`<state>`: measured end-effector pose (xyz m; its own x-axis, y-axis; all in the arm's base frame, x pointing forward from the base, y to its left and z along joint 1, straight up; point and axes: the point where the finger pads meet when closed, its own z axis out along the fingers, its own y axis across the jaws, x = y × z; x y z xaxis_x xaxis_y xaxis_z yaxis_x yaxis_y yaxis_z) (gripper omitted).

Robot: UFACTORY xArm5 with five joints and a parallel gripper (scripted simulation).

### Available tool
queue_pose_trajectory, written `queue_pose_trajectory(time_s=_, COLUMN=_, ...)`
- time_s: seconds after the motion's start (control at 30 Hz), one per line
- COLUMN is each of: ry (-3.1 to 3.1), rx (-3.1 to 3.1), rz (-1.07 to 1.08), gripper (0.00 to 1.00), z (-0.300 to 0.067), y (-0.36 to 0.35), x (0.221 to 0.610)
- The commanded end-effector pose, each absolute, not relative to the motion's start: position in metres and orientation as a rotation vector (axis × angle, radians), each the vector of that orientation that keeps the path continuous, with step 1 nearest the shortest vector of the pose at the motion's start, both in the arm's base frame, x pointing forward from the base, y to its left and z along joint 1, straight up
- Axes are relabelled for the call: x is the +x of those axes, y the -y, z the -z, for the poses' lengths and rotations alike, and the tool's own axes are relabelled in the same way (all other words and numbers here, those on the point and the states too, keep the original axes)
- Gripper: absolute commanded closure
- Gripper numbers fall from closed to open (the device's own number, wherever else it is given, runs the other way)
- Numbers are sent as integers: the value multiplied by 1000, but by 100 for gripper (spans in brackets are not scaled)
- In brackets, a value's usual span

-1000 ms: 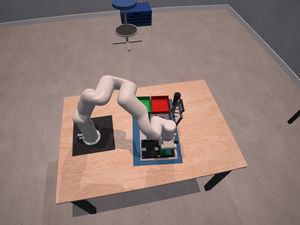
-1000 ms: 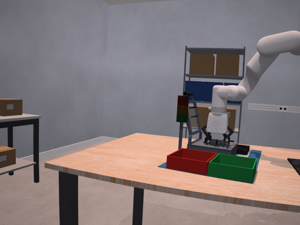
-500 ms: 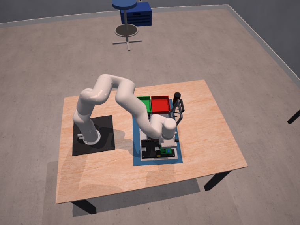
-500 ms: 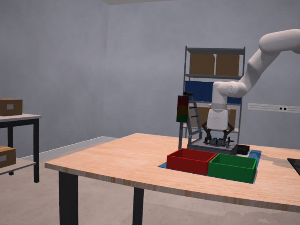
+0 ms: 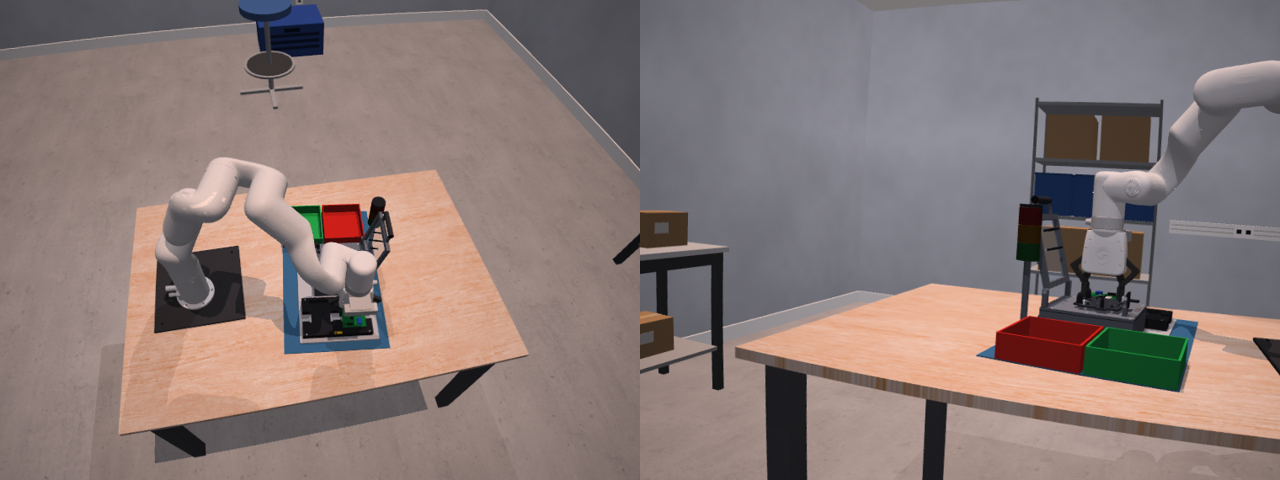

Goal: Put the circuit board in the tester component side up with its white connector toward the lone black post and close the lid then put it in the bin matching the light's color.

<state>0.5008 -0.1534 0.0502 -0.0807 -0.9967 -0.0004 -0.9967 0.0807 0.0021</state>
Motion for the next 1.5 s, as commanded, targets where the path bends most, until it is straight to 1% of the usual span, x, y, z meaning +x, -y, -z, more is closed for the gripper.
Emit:
queue_pose_trajectory(time_s=0.0, ry=2310, rx=2131, rz=-4, gripper=21, z=-65, y=154, x=503)
queue_pose_trajectory(time_s=0.23, ry=2310, rx=2131, rz=-4, gripper=21, z=-97, y=154, x=502)
queue_pose_trajectory(time_s=0.3, ry=2310, rx=2131, rz=-4, gripper=21, z=-97, y=154, x=502)
queue_pose_trajectory(time_s=0.53, ry=2310, rx=2131, rz=-4, gripper=21, z=-118, y=154, x=502)
queue_pose_trajectory(time_s=1.47, ry=2310, rx=2131, rz=-4, gripper=21, z=-120, y=149, x=502)
